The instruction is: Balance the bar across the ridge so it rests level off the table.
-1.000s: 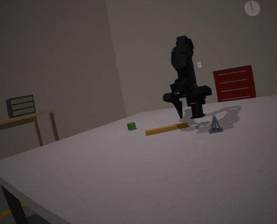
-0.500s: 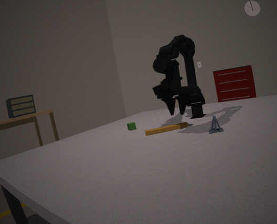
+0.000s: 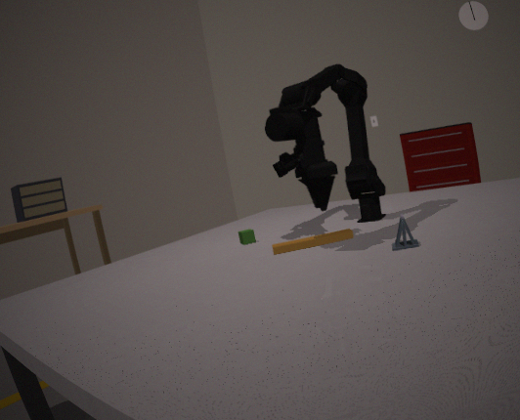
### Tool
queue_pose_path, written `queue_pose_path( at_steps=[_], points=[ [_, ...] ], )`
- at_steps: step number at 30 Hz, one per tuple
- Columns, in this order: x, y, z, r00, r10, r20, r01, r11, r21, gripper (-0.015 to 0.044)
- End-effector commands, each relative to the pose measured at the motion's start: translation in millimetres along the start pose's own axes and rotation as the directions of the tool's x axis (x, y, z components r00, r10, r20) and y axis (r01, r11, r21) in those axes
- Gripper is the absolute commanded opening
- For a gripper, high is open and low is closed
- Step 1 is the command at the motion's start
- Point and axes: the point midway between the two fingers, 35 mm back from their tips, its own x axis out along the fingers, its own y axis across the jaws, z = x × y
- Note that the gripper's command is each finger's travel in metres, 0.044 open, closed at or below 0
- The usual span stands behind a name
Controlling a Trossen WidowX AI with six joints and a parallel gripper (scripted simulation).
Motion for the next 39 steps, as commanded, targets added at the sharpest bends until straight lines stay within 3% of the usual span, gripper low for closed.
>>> queue_pose_path(
  at_steps=[1,12,39],
  points=[
    [-1,-2,1,1.0,-0.004,-0.012,0.005,1.0,0.031,0.0315],
    [43,-2,0,1.0,-0.004,-0.012,0.005,1.0,0.031,0.0315],
    [70,-3,0,1.0,-0.004,-0.012,0.005,1.0,0.031,0.0315]
  ],
)
